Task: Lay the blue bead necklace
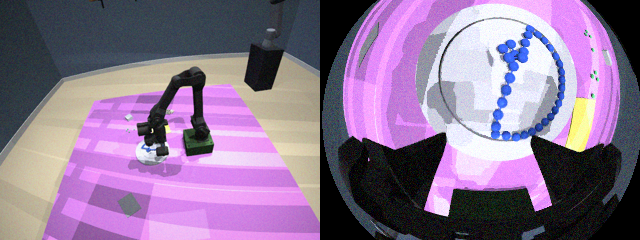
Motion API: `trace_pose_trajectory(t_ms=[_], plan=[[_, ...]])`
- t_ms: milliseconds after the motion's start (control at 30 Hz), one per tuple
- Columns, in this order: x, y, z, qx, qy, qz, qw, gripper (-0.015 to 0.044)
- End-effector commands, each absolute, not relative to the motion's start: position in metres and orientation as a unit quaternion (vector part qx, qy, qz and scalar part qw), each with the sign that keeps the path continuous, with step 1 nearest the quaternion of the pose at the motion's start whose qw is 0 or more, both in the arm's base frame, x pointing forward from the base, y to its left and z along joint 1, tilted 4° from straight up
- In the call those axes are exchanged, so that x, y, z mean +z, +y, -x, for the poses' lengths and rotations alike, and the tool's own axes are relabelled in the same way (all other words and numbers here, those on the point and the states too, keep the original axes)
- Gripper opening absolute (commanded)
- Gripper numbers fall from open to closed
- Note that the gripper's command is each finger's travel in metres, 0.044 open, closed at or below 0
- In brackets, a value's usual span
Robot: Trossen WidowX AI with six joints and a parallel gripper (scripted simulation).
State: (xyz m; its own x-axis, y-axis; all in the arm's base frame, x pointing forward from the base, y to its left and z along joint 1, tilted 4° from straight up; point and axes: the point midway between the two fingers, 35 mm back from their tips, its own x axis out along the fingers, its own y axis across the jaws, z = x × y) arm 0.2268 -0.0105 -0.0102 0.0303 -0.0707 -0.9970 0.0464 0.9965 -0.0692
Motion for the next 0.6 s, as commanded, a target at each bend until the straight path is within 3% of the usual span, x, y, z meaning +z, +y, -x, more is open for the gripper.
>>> trace_pose_trajectory(t_ms=[0,267,567], plan=[[0.005,-0.012,-0.233,-0.039,0.693,0.010,0.720,0.0335],[0.018,-0.014,-0.237,-0.036,0.693,0.014,0.720,0.0125],[0.012,-0.014,-0.239,-0.037,0.689,0.013,0.724,0.0120]])
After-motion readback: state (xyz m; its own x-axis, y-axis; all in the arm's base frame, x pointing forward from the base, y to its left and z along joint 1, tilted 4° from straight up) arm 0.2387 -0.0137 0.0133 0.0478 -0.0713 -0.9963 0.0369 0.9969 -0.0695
